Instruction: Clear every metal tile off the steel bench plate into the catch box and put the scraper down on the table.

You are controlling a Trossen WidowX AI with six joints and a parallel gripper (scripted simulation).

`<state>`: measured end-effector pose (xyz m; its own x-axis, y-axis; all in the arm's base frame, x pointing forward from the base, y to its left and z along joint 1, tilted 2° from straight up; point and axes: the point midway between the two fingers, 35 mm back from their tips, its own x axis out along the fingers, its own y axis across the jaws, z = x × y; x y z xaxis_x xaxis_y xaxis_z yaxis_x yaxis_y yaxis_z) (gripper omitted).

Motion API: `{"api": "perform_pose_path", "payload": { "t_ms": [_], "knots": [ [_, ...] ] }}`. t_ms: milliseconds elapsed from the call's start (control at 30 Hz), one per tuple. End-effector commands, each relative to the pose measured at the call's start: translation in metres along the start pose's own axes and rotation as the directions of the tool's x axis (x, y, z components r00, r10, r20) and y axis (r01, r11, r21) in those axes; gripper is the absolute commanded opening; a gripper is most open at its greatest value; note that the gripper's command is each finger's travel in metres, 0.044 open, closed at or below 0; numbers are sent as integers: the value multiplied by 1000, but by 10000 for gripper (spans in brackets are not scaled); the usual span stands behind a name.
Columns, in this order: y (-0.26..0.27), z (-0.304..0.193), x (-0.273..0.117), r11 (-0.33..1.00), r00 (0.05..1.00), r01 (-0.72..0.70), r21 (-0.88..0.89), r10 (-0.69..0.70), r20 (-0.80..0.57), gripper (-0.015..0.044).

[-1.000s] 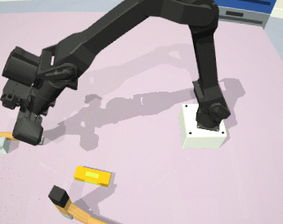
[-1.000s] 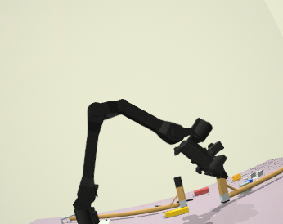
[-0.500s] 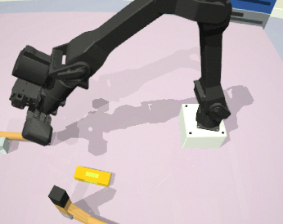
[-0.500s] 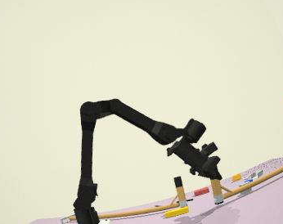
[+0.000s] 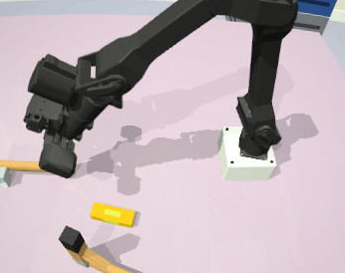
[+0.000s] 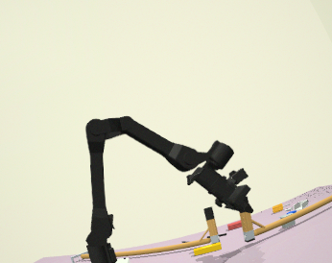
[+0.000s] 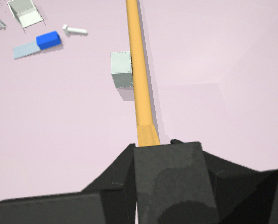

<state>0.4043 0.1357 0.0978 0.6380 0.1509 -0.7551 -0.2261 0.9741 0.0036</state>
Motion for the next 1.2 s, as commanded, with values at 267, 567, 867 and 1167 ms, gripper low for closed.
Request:
{"api": "perform_pose_path", "payload": {
  "t_ms": [267, 567, 867, 1167],
  "knots": [
    [1, -8, -15, 1000, 1000, 0, 0, 0, 25, 0],
    [1, -20, -23, 1000, 1000, -1, 0, 1, 25, 0],
    [1, -33, -31, 1000, 1000, -1, 0, 1, 25, 0],
    [0, -45, -38, 1000, 1000, -1, 0, 1, 25, 0]
  ]
}}
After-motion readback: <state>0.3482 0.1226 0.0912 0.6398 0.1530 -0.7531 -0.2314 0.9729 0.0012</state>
